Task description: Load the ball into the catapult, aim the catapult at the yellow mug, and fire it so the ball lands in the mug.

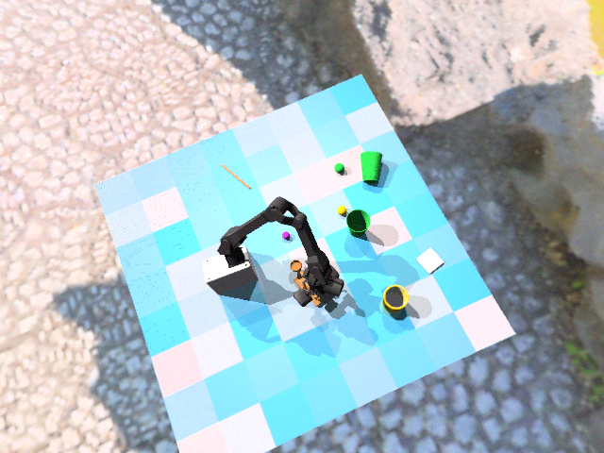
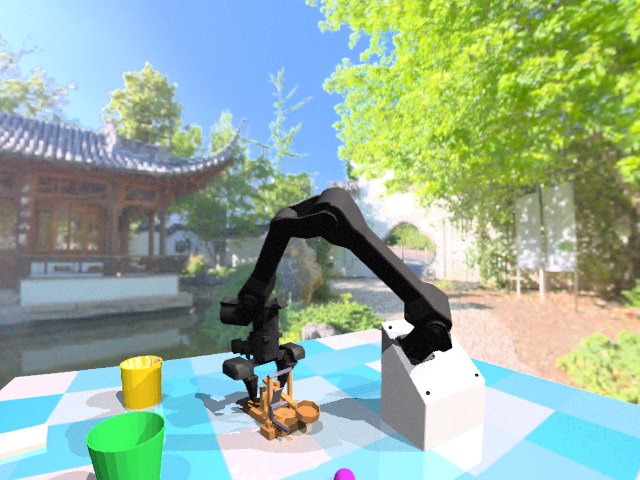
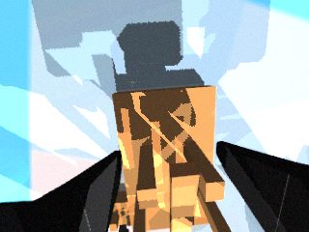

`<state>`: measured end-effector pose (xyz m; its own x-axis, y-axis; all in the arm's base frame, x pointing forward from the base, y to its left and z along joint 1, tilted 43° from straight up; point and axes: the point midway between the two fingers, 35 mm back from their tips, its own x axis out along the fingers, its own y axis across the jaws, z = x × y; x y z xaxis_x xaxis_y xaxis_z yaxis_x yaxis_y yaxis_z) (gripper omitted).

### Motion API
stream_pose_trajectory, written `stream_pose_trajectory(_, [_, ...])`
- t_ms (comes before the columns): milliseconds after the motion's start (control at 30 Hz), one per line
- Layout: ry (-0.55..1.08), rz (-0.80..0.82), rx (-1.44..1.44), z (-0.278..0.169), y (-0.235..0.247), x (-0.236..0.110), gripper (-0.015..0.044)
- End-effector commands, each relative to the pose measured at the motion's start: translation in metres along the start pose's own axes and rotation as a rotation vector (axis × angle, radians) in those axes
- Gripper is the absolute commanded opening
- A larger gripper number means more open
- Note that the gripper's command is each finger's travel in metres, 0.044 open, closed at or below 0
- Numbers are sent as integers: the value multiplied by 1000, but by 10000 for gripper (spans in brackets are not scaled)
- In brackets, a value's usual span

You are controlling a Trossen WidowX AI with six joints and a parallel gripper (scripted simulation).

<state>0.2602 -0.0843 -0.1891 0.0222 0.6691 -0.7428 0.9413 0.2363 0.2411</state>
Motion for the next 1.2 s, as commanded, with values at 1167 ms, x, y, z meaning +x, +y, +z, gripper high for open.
stream_pose_trajectory(1167, [-2, 5, -1, 1, -1, -34, 440])
